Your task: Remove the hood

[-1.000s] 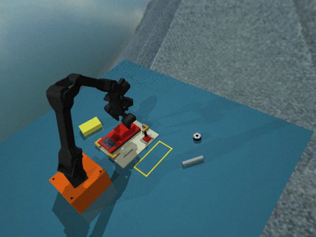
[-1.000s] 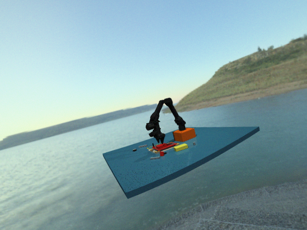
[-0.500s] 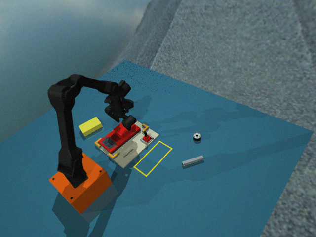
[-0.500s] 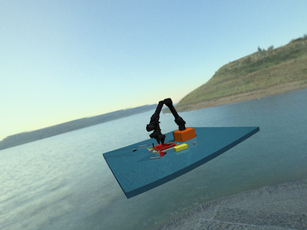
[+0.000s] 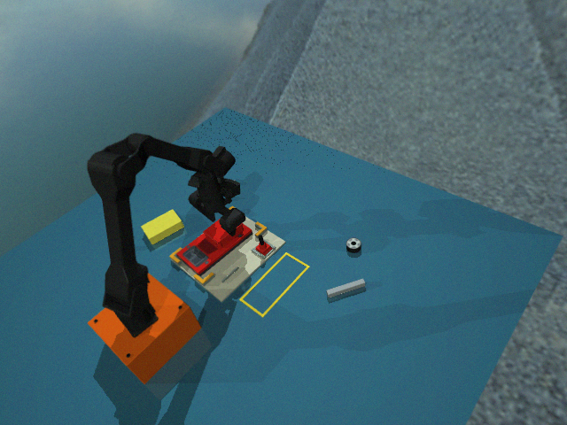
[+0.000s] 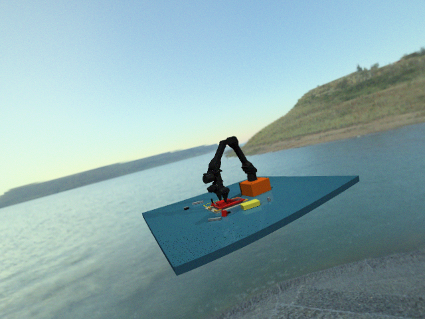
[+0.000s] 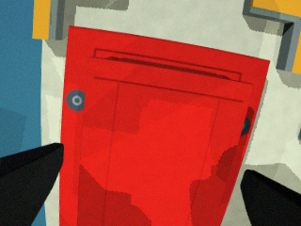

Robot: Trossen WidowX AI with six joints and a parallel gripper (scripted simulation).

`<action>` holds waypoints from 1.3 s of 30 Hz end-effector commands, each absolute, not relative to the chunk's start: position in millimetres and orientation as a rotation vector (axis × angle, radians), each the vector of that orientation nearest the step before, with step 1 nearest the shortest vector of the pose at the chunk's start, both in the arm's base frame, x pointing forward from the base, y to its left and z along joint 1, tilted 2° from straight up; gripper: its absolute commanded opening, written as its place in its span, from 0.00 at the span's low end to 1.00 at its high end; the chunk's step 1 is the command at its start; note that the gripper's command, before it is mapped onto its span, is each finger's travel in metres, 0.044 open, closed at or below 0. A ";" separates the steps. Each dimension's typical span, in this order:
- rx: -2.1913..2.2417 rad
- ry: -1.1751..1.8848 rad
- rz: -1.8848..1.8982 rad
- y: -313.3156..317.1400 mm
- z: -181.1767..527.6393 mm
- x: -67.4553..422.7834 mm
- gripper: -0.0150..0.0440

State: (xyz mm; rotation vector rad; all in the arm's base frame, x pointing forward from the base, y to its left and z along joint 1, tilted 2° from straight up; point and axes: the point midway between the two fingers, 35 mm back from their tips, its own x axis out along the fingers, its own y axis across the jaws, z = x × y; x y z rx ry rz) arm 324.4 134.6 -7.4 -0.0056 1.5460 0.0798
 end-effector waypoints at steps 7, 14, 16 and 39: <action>-0.002 1.551 0.080 134.9 -13.5 323.1 1.00; -0.002 1.551 0.080 135.1 -16.9 323.1 1.00; -0.002 1.551 0.080 135.1 -17.9 323.1 1.00; -0.006 1.546 0.080 135.1 -18.0 324.5 0.59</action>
